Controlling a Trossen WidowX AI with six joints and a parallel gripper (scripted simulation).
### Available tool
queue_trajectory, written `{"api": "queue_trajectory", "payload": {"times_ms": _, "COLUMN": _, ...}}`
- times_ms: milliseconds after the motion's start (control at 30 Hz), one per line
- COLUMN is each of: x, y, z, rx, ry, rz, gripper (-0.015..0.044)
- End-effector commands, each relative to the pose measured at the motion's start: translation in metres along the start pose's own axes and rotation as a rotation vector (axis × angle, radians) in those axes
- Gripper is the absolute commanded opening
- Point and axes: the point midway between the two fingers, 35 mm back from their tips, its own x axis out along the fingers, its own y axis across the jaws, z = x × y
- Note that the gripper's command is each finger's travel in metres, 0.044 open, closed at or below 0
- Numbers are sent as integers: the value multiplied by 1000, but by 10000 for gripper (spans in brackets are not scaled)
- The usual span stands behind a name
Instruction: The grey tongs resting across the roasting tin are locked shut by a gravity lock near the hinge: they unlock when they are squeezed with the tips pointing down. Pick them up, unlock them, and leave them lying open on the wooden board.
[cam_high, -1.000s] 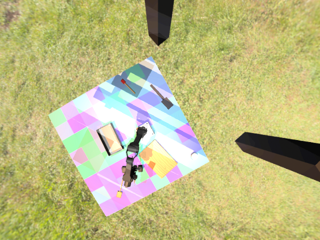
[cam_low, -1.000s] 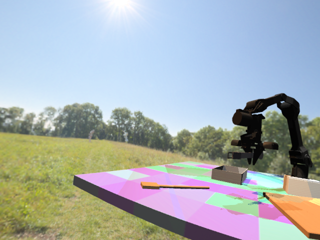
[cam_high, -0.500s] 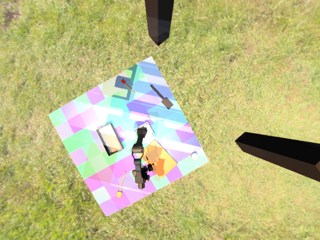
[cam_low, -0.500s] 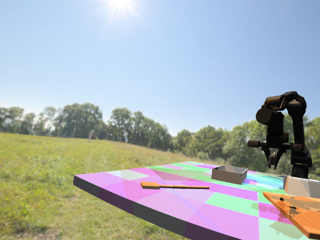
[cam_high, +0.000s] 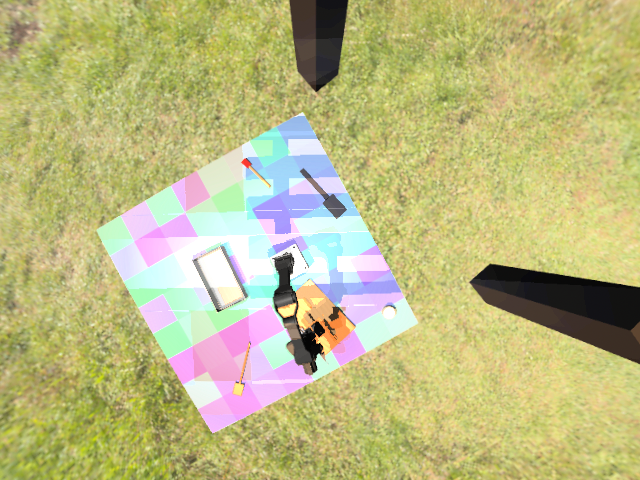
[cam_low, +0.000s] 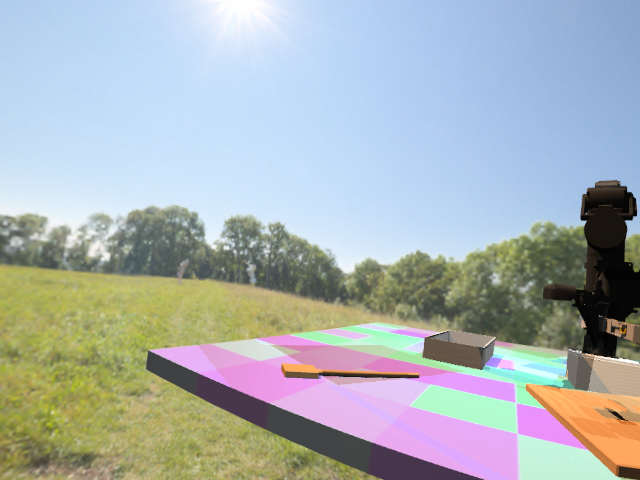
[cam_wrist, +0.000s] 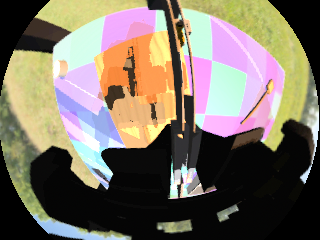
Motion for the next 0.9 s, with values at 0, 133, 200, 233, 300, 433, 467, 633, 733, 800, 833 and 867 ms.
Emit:
{"api": "queue_trajectory", "payload": {"times_ms": 0, "x": -1, "y": 25, "z": 11, "rx": -88, "ry": -5, "rz": 6, "gripper": -150}}
{"api": "queue_trajectory", "payload": {"times_ms": 133, "x": -1, "y": 29, "z": 13, "rx": -100, "ry": -5, "rz": 6, "gripper": -150}}
{"api": "queue_trajectory", "payload": {"times_ms": 200, "x": -1, "y": 29, "z": 13, "rx": -100, "ry": -5, "rz": 6, "gripper": -150}}
{"api": "queue_trajectory", "payload": {"times_ms": 233, "x": -1, "y": 29, "z": 13, "rx": -100, "ry": -5, "rz": 6, "gripper": -150}}
{"api": "queue_trajectory", "payload": {"times_ms": 300, "x": 0, "y": 28, "z": 13, "rx": -97, "ry": -15, "rz": 8, "gripper": -150}}
{"api": "queue_trajectory", "payload": {"times_ms": 433, "x": 4, "y": 26, "z": 17, "rx": -81, "ry": -70, "rz": 16, "gripper": -150}}
{"api": "queue_trajectory", "payload": {"times_ms": 467, "x": 5, "y": 26, "z": 18, "rx": -75, "ry": -88, "rz": 19, "gripper": -150}}
{"api": "queue_trajectory", "payload": {"times_ms": 633, "x": 11, "y": 22, "z": 23, "rx": -52, "ry": -182, "rz": 33, "gripper": -150}}
{"api": "queue_trajectory", "payload": {"times_ms": 733, "x": 13, "y": 20, "z": 25, "rx": -38, "ry": -238, "rz": 40, "gripper": -150}}
{"api": "queue_trajectory", "payload": {"times_ms": 800, "x": 15, "y": 19, "z": 27, "rx": -31, "ry": -276, "rz": 45, "gripper": -150}}
{"api": "queue_trajectory", "payload": {"times_ms": 833, "x": 15, "y": 19, "z": 27, "rx": -27, "ry": -294, "rz": 47, "gripper": -150}}
{"api": "queue_trajectory", "payload": {"times_ms": 867, "x": 16, "y": 18, "z": 28, "rx": -24, "ry": -313, "rz": 50, "gripper": -150}}
